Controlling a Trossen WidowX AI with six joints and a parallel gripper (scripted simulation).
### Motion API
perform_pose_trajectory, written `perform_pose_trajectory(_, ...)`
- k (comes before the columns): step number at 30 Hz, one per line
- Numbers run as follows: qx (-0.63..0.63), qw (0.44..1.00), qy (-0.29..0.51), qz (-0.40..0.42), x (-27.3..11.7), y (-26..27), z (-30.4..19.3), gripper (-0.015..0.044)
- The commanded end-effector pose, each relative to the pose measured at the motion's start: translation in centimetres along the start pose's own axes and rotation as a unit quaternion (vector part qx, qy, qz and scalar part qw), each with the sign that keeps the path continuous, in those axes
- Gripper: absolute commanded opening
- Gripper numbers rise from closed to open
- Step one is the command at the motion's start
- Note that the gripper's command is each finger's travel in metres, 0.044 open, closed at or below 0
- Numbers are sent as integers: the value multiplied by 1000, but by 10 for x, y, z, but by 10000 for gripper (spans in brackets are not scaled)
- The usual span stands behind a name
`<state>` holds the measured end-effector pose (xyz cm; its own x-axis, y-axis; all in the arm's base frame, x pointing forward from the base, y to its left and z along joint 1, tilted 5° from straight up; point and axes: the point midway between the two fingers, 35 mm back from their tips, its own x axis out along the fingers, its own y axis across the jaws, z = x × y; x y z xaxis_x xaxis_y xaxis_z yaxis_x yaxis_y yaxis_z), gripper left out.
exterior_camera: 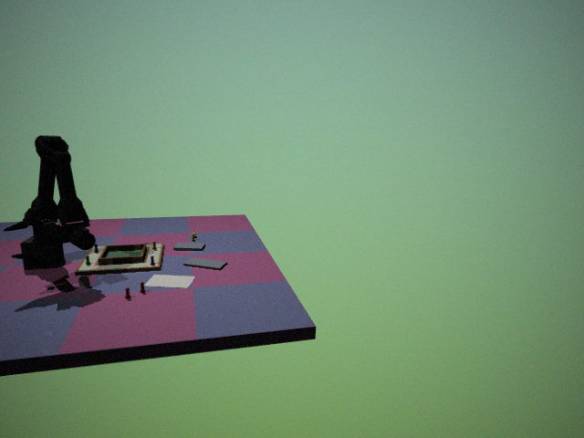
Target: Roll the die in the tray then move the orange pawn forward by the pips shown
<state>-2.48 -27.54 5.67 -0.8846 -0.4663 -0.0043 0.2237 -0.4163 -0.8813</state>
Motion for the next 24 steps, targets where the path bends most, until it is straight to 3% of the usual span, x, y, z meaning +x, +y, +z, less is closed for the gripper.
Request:
perform_pose_trajectory(1, -7, 1000, 4, 6, 0, 2, 0, 374)
perform_pose_trajectory(5, -142, 976, 72, 146, -7, 36, -8, 275)
perform_pose_trajectory(7, -220, 941, 92, 240, -18, 55, -11, 275)
perform_pose_trajectory(11, -347, 830, 77, 430, -53, 85, -11, 275)
perform_pose_trajectory(15, -425, 677, -6, 600, -103, 98, -1, 275)
perform_pose_trajectory(24, -446, 528, -121, 713, -148, 95, 15, 275)
